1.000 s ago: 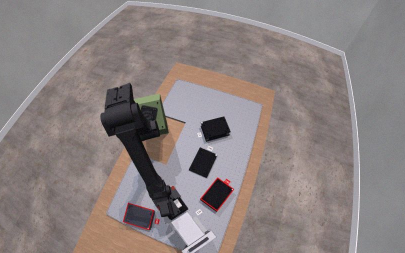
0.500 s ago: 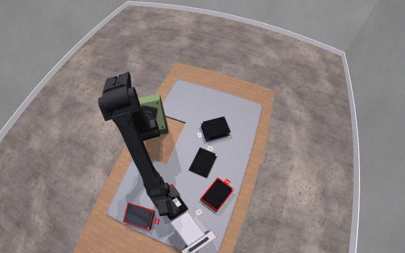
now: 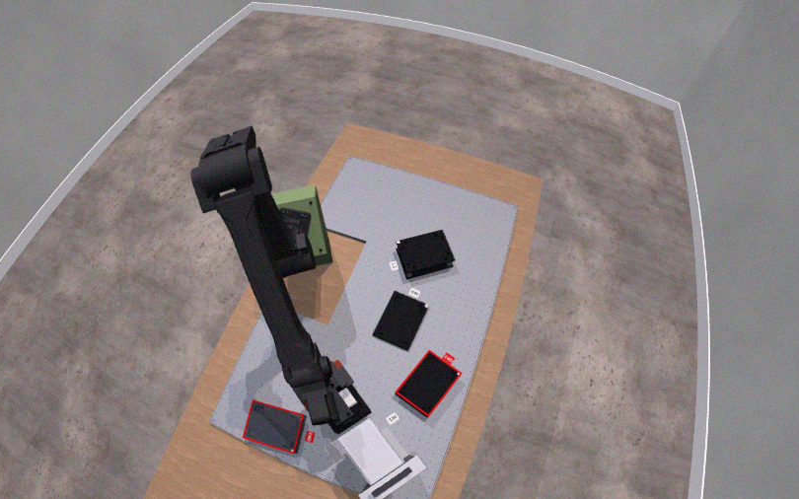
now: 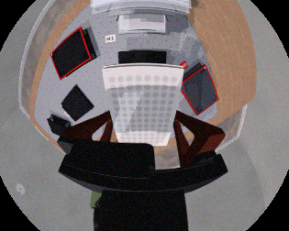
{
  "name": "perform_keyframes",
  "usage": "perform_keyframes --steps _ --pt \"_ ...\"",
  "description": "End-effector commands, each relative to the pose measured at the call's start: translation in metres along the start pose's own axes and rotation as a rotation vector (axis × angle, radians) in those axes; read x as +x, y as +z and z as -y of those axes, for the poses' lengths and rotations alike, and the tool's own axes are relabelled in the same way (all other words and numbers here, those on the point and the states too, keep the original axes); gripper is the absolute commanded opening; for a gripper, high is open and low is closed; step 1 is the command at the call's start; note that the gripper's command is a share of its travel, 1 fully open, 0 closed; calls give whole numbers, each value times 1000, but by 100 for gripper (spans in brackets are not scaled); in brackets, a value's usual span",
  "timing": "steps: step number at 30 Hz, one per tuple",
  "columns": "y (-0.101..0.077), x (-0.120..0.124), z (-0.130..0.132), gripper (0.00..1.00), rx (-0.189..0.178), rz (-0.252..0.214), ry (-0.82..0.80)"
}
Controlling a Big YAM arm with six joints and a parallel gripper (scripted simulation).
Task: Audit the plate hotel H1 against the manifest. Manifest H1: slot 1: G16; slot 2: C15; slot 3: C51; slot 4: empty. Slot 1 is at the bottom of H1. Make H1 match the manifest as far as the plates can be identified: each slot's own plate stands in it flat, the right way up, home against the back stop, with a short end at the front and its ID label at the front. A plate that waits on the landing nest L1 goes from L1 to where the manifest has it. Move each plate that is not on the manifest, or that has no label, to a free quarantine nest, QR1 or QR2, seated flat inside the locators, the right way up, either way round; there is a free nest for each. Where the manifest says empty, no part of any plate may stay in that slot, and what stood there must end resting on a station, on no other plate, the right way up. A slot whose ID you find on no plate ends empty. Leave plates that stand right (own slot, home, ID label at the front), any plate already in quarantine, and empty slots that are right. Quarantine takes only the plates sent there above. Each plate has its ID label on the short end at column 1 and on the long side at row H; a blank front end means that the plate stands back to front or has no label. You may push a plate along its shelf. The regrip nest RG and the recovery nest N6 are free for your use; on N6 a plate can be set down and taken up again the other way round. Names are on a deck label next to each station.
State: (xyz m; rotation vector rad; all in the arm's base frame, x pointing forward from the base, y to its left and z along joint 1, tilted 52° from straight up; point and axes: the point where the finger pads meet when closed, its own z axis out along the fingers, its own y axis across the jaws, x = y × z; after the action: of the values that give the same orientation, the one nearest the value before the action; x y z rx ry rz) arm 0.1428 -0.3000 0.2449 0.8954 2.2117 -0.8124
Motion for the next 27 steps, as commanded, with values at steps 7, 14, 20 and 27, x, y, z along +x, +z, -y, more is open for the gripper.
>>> perform_keyframes --steps 7,14,20,27 --pt "-45 -27 6 86 11 68 11" --pt "-57 -27 6 86 10 70 11" --pt "-48 -33 -14 86 -3 42 152" --pt "-47 -42 -37 86 -9 41 318"
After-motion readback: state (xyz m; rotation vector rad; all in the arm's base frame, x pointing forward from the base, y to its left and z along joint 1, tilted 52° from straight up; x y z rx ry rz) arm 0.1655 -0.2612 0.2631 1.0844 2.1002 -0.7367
